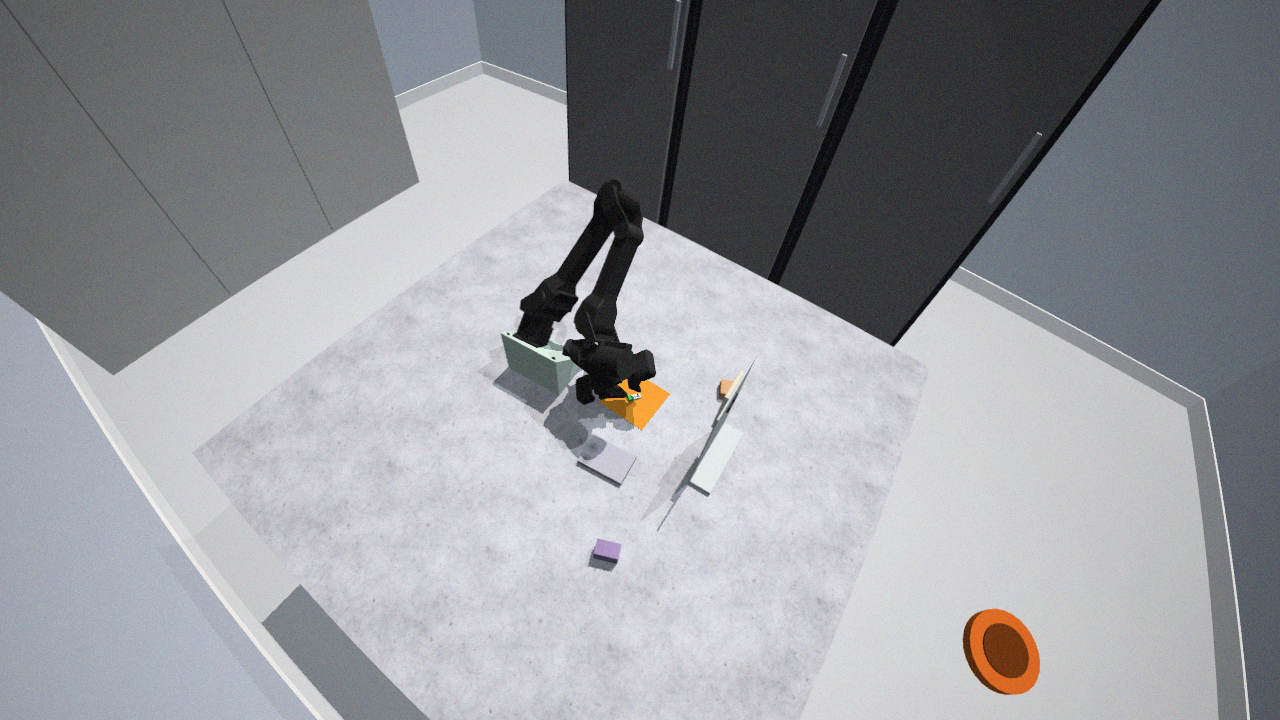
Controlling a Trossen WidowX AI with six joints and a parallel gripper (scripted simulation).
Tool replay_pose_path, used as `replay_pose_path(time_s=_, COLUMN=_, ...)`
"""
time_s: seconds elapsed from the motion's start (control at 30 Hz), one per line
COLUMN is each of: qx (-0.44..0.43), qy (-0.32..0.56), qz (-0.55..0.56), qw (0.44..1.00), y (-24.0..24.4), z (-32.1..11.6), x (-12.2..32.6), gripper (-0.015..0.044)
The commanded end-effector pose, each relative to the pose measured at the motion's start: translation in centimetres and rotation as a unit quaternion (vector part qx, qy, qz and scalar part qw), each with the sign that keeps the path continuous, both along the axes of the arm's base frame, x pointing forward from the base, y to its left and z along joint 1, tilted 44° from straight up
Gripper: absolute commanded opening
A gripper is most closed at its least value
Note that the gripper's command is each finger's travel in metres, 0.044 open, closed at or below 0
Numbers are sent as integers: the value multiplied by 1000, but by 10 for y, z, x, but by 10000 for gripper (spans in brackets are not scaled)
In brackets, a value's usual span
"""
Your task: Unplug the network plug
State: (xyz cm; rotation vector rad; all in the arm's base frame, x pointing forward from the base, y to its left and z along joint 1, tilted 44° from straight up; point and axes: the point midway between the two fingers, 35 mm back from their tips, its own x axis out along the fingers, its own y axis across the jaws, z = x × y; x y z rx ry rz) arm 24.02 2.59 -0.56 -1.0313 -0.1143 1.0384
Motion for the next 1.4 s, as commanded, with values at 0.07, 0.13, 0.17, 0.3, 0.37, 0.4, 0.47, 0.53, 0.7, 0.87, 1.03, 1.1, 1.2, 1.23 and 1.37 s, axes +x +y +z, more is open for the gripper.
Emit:
replay_pose_path(time_s=0.07, qx=-1, qy=-5, qz=-1, qw=1000, y=-4, z=3, x=0, gripper=156)
replay_pose_path(time_s=0.13, qx=-1, qy=-5, qz=-1, qw=1000, y=-5, z=3, x=-1, gripper=156)
replay_pose_path(time_s=0.17, qx=-1, qy=-5, qz=-1, qw=1000, y=-5, z=3, x=-1, gripper=156)
replay_pose_path(time_s=0.3, qx=-1, qy=-5, qz=-1, qw=1000, y=-7, z=4, x=-2, gripper=156)
replay_pose_path(time_s=0.37, qx=-1, qy=-5, qz=-1, qw=1000, y=-8, z=5, x=-3, gripper=156)
replay_pose_path(time_s=0.4, qx=-1, qy=-5, qz=-1, qw=1000, y=-8, z=5, x=-3, gripper=156)
replay_pose_path(time_s=0.47, qx=0, qy=-5, qz=-1, qw=1000, y=-9, z=6, x=-4, gripper=156)
replay_pose_path(time_s=0.53, qx=0, qy=-5, qz=-1, qw=1000, y=-10, z=6, x=-5, gripper=156)
replay_pose_path(time_s=0.7, qx=1, qy=-6, qz=-2, qw=1000, y=-12, z=8, x=-6, gripper=156)
replay_pose_path(time_s=0.87, qx=-1, qy=-5, qz=-2, qw=1000, y=-14, z=9, x=-6, gripper=156)
replay_pose_path(time_s=1.03, qx=-2, qy=-4, qz=-2, qw=1000, y=-17, z=10, x=-6, gripper=156)
replay_pose_path(time_s=1.1, qx=-3, qy=-4, qz=-3, qw=1000, y=-18, z=11, x=-6, gripper=156)
replay_pose_path(time_s=1.2, qx=-3, qy=-3, qz=-3, qw=1000, y=-20, z=12, x=-6, gripper=156)
replay_pose_path(time_s=1.23, qx=-4, qy=-3, qz=-3, qw=1000, y=-21, z=12, x=-6, gripper=156)
replay_pose_path(time_s=1.37, qx=-4, qy=-3, qz=-3, qw=1000, y=-23, z=13, x=-6, gripper=156)
